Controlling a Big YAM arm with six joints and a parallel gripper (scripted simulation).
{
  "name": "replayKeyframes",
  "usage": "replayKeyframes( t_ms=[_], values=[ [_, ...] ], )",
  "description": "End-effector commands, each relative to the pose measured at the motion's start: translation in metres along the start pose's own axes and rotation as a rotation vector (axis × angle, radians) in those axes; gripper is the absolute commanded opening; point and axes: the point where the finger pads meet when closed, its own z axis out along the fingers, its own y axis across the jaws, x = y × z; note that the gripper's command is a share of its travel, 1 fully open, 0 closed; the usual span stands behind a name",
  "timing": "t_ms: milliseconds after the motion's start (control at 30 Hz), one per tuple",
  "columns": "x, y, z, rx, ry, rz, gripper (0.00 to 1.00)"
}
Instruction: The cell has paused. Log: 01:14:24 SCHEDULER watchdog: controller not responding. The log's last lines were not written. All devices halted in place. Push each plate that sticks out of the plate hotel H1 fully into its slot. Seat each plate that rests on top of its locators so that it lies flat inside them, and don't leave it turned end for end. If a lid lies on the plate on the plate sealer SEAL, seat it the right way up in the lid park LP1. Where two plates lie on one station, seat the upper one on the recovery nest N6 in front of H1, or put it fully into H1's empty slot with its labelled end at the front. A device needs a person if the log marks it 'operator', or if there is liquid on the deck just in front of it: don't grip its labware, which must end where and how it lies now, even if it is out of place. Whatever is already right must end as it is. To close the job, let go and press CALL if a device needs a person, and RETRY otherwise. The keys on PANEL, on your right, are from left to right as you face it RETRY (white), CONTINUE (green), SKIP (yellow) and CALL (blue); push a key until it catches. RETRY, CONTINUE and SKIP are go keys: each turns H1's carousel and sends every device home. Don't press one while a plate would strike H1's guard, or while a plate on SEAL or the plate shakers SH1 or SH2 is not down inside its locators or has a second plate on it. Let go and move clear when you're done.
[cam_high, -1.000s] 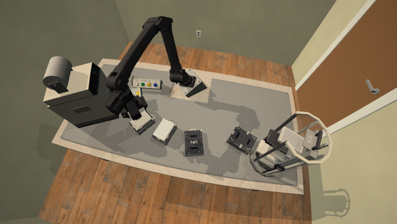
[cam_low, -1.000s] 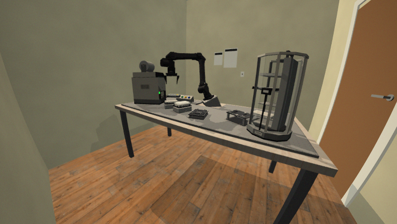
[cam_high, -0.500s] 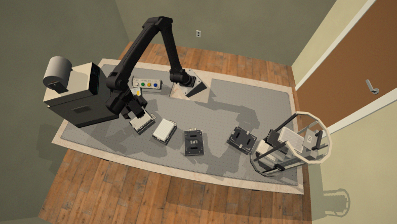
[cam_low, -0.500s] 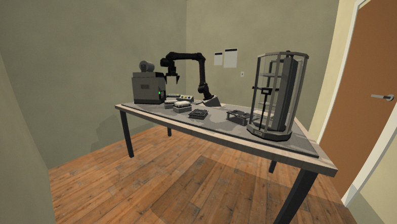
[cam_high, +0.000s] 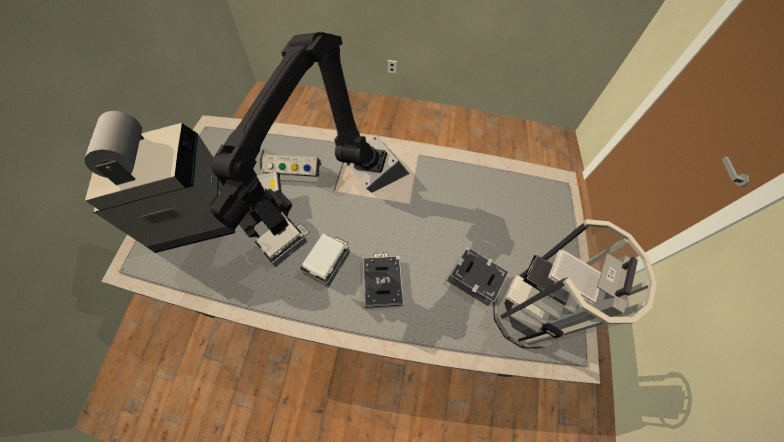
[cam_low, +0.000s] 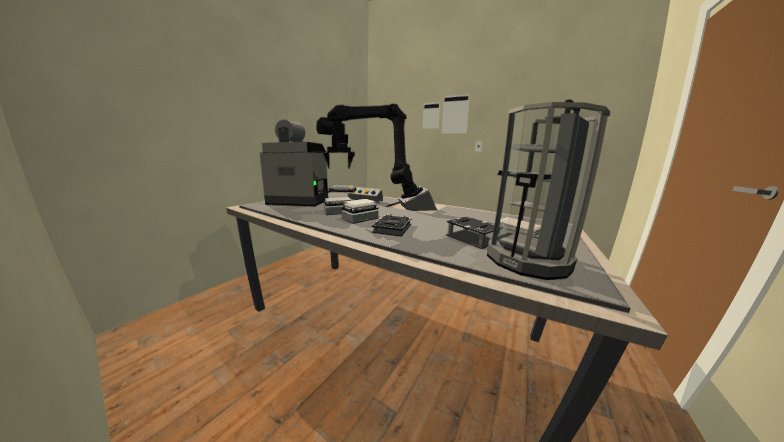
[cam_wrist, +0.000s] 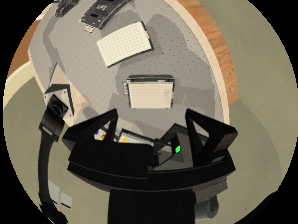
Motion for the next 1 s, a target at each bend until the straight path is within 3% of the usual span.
replayKeyframes(
  t_ms=[0, 967],
  values=[
    [0.001, -0.003, 0.020, -0.013, 0.009, -0.003, 1.00],
    [0.002, -0.002, 0.086, -0.013, 0.010, -0.003, 1.00]
  ],
)
